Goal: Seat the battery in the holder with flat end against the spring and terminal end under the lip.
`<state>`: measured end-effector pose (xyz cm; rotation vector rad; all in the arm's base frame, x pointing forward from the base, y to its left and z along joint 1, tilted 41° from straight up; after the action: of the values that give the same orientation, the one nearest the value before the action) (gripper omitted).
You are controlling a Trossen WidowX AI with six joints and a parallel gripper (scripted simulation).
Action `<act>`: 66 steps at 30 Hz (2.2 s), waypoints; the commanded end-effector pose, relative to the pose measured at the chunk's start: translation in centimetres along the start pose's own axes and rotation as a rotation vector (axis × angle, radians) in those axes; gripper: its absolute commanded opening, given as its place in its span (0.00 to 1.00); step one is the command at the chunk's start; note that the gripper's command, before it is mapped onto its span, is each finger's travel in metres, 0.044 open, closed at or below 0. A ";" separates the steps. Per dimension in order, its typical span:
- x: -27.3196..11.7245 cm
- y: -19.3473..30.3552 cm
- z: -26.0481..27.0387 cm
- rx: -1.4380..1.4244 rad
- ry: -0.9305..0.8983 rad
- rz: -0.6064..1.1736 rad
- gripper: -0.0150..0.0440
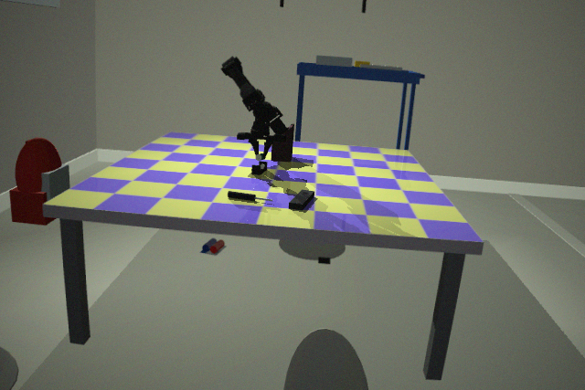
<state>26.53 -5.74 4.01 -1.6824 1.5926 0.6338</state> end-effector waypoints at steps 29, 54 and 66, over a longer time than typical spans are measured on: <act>2.7 1.0 -0.3 -0.003 0.001 -0.223 0.40; 3.2 2.2 -0.6 -0.016 0.013 -0.353 0.40; 3.5 3.1 -0.5 -0.015 0.017 -0.353 0.40</act>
<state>24.16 -8.32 1.35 -1.9228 1.2583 0.4420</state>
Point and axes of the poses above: the point midway between the two fingers, 35 mm back from their tips, its own x axis out along the fingers, its own z axis across the jaws, y = z × x, the point moved 3 cm from there along -x, back along the fingers, and after that the axes turned 4 degrees about -x, right-handed, at the moved point
